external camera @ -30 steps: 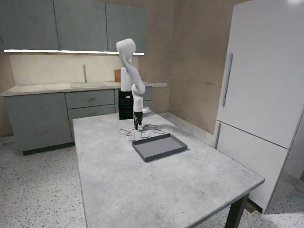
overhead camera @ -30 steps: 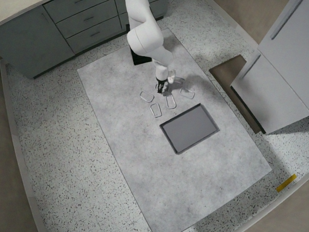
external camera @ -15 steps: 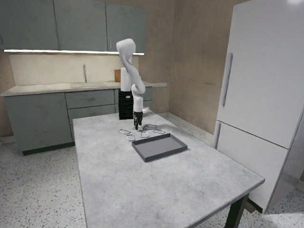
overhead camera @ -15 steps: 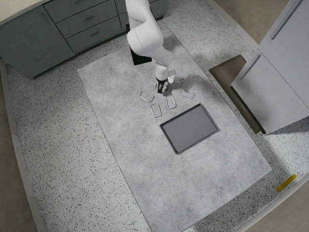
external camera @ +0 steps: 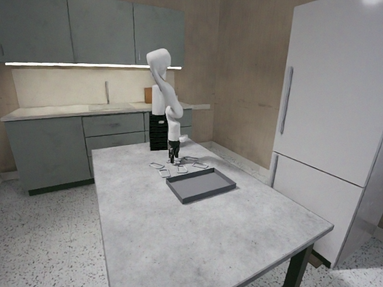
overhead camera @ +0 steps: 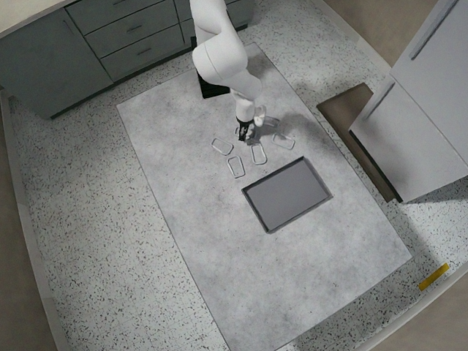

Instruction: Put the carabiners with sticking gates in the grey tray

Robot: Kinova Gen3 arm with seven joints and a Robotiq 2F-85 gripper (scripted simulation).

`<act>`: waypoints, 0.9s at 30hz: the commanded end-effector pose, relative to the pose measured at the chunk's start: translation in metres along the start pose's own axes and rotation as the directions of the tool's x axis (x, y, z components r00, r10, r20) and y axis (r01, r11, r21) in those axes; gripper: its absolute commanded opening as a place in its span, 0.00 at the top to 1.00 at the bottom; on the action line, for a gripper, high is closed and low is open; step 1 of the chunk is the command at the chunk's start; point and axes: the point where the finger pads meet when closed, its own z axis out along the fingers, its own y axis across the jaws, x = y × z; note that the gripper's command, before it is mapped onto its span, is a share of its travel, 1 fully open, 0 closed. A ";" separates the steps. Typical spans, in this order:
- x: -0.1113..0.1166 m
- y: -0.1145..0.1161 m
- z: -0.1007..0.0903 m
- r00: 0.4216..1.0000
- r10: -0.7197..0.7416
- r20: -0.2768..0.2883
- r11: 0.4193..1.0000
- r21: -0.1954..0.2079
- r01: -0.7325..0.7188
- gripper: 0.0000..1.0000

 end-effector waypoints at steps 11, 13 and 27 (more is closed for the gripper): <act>-0.002 -0.003 -0.084 1.000 0.000 -0.001 1.000 -0.001 0.000 0.00; -0.002 -0.003 -0.084 1.000 0.000 -0.001 1.000 -0.001 0.000 0.00; -0.003 -0.003 -0.081 1.000 0.011 -0.002 1.000 0.000 -0.011 0.00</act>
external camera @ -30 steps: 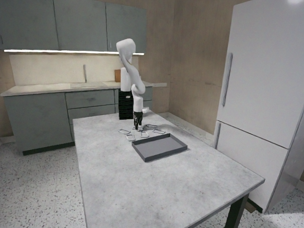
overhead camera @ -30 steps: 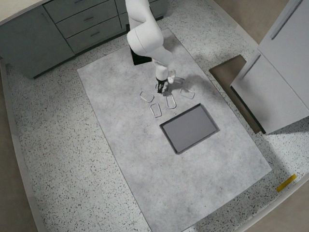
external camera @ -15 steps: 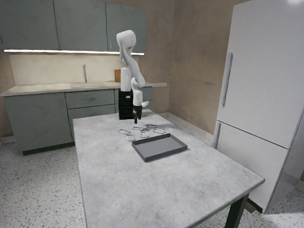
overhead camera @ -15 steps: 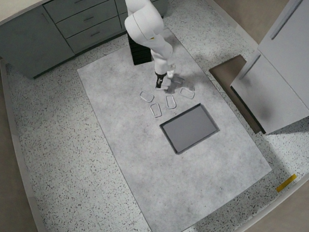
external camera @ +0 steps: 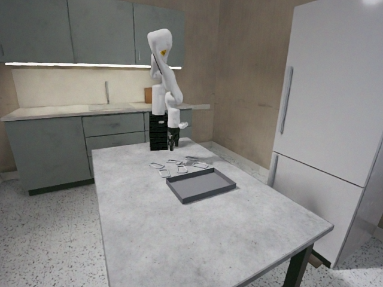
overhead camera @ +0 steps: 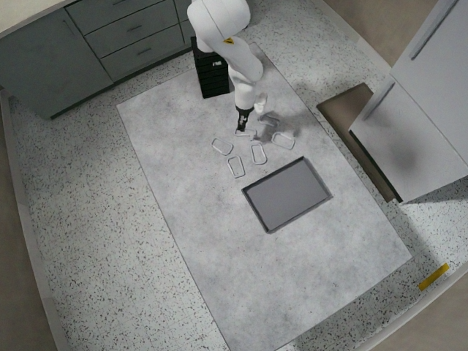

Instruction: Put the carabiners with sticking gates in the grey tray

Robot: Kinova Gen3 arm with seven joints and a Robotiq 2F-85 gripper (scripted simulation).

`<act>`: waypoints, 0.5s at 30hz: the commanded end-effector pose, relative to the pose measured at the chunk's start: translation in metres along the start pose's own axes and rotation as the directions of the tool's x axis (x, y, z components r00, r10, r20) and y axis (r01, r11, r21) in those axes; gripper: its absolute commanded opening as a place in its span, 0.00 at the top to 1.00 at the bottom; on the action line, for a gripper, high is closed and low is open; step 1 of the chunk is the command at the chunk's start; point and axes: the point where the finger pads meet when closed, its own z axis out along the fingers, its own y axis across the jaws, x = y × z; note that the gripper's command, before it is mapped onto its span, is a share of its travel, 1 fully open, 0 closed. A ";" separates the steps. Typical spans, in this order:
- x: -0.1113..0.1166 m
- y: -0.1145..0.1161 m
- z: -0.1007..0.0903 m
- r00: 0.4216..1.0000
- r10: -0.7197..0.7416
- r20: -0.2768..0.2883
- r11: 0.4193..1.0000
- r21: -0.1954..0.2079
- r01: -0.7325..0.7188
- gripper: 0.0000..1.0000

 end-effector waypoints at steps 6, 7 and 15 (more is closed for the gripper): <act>0.000 0.000 0.001 1.000 0.001 0.000 1.000 0.001 -0.001 0.00; 0.000 0.000 0.001 1.000 0.001 0.000 1.000 0.001 -0.001 0.00; 0.046 -0.037 -0.011 0.996 0.094 -0.002 0.996 -0.003 -0.094 0.00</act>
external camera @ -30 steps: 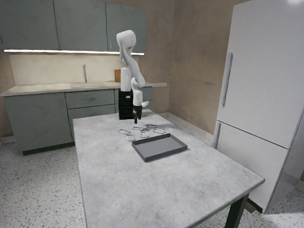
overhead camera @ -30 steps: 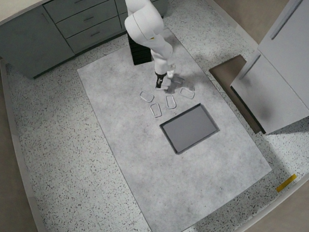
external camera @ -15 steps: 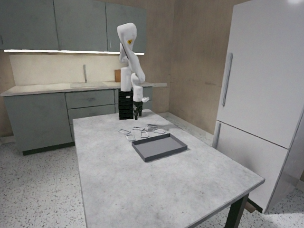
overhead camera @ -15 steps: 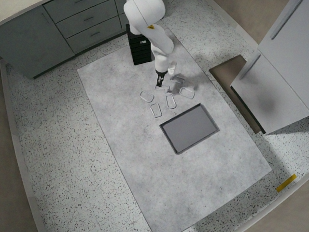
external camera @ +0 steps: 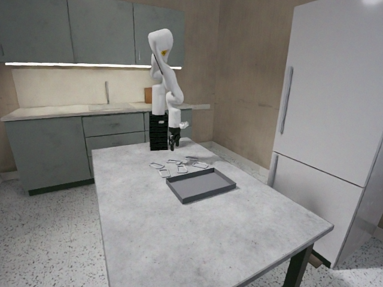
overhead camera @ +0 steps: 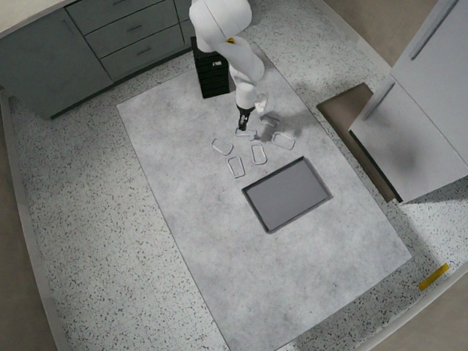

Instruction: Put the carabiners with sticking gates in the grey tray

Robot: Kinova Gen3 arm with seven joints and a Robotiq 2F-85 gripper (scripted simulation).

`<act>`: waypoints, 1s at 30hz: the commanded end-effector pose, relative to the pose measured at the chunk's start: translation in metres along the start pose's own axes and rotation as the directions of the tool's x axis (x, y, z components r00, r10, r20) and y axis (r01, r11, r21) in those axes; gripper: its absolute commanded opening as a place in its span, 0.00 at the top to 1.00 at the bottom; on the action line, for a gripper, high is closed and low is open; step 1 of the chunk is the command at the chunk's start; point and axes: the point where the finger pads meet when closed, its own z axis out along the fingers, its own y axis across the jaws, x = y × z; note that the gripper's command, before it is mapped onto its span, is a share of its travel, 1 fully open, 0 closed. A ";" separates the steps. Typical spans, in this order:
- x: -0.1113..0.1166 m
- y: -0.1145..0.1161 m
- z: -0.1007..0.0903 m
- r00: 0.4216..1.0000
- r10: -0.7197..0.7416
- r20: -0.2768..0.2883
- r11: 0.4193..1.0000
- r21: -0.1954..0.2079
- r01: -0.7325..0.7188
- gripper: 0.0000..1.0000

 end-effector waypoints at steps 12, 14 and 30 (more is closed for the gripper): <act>0.042 -0.035 -0.011 0.997 0.077 -0.003 0.997 -0.005 -0.077 0.00; 0.042 -0.035 -0.011 0.997 0.077 -0.003 0.997 -0.005 -0.077 0.00; 0.085 -0.072 -0.021 0.986 0.166 -0.005 0.986 -0.008 -0.167 0.00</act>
